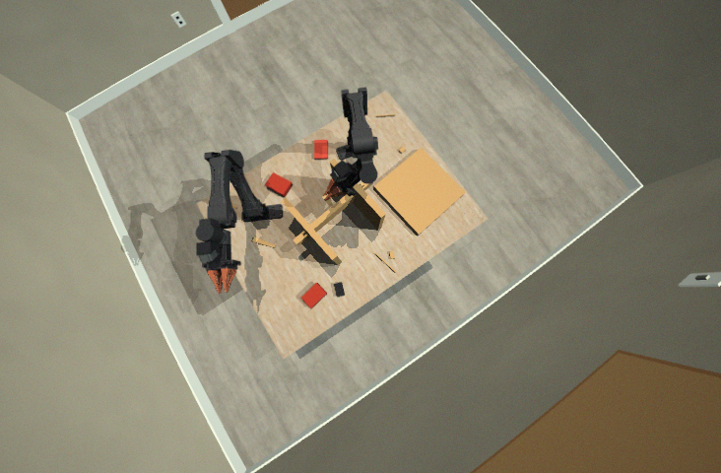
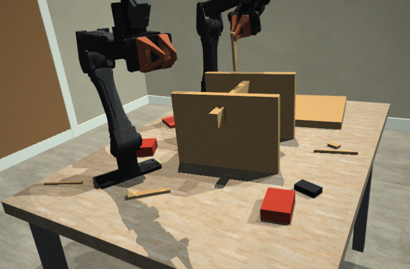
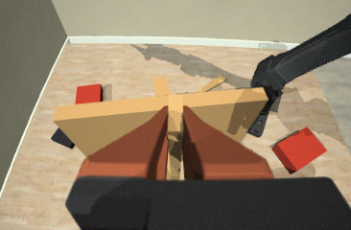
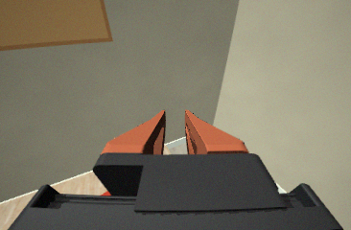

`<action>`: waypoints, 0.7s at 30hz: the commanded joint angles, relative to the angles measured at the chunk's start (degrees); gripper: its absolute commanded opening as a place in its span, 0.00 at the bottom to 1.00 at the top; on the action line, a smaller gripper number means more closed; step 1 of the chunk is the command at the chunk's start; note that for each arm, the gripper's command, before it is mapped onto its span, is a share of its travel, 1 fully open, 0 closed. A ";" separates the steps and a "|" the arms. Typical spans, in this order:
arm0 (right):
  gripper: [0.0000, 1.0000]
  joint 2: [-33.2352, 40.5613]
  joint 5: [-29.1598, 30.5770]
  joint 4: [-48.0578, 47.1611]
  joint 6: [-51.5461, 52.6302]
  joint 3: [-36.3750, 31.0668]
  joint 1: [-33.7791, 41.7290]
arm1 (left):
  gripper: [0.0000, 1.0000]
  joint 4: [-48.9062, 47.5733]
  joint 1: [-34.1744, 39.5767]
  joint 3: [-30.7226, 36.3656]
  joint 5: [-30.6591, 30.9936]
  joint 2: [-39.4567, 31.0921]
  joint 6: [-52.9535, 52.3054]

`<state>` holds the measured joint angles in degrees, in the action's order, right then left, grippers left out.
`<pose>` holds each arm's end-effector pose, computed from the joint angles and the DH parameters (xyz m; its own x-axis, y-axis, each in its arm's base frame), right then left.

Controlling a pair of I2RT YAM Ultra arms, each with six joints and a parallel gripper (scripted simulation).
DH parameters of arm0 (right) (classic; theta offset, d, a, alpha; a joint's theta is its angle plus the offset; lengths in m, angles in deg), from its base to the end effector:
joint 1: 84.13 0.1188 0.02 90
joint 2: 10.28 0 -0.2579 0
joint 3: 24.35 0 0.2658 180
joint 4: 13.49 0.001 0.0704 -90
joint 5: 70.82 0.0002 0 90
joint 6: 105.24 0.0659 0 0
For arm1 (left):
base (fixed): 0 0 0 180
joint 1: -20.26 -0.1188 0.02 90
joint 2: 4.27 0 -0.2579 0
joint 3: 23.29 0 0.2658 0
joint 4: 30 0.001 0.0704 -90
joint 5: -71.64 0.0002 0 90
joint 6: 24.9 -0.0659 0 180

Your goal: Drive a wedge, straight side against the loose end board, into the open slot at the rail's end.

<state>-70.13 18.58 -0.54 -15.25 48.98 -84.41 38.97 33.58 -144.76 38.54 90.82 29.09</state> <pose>0.2852 0.0003 0.4048 0.0093 -0.0002 -1.0000 -0.0056 1.0000 -0.0003 0.3370 -0.1355 0.4216 -0.1059 0.3550 -0.9288 0.9744 0.2233 -0.0258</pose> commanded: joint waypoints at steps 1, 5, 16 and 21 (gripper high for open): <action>0.22 0.48 -0.25 -1.61 0.29 2.81 -0.17 | 0.02 2.03 3.12 -4.52 -5.00 4.98 4.65; 0.22 0.48 -0.25 -1.61 0.29 2.81 -0.17 | 0.02 -4.83 4.37 -8.56 -6.79 3.90 6.60; 0.22 0.48 -0.25 -1.61 0.29 2.81 -0.17 | 0.02 -16.71 14.89 -12.49 -18.65 11.68 17.57; 0.22 0.48 -0.25 -1.61 0.29 2.81 -0.17 | 0.02 -20.50 17.64 -13.15 -22.17 13.09 20.90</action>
<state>-70.13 18.58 -0.54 -15.25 48.98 -84.41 23.51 50.30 -155.75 19.96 104.57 46.32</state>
